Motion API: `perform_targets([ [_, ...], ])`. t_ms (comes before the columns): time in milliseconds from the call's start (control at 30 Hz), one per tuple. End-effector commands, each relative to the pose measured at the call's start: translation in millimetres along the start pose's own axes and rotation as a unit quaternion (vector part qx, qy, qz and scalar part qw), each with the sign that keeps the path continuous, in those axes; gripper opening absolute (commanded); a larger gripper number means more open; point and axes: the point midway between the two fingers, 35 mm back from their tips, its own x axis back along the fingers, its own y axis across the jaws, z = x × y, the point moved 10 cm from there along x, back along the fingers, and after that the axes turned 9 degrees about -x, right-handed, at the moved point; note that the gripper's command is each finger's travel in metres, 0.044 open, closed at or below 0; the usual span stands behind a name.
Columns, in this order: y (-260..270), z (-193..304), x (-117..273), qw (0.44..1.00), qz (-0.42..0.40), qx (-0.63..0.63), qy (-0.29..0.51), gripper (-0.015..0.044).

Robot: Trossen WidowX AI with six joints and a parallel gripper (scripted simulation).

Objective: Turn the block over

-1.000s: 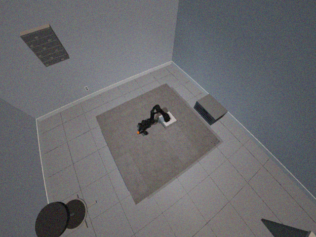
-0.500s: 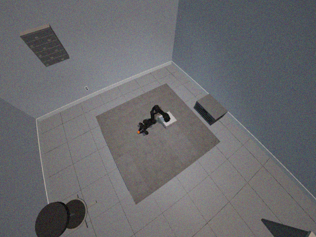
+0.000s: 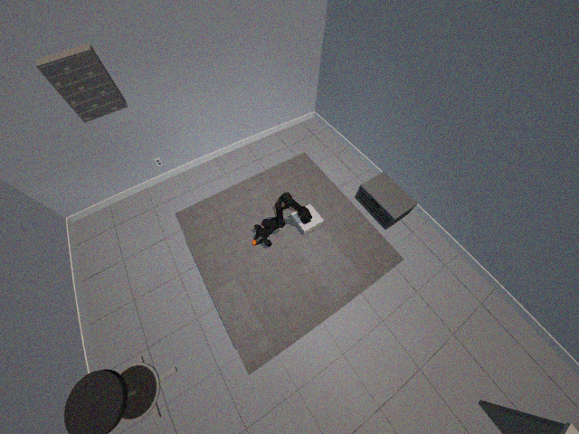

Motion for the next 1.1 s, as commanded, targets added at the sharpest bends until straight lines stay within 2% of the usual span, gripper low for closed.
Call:
perform_targets([
  [0,0.2,0.1,0.1,1.000,-0.003,-0.003,-0.001,0.0262],
  [233,0.2,0.1,0.1,1.000,-0.003,-0.003,-0.001,0.0440],
  [1067,0.2,0.1,0.1,1.000,-0.003,-0.003,-0.001,0.0440],
])
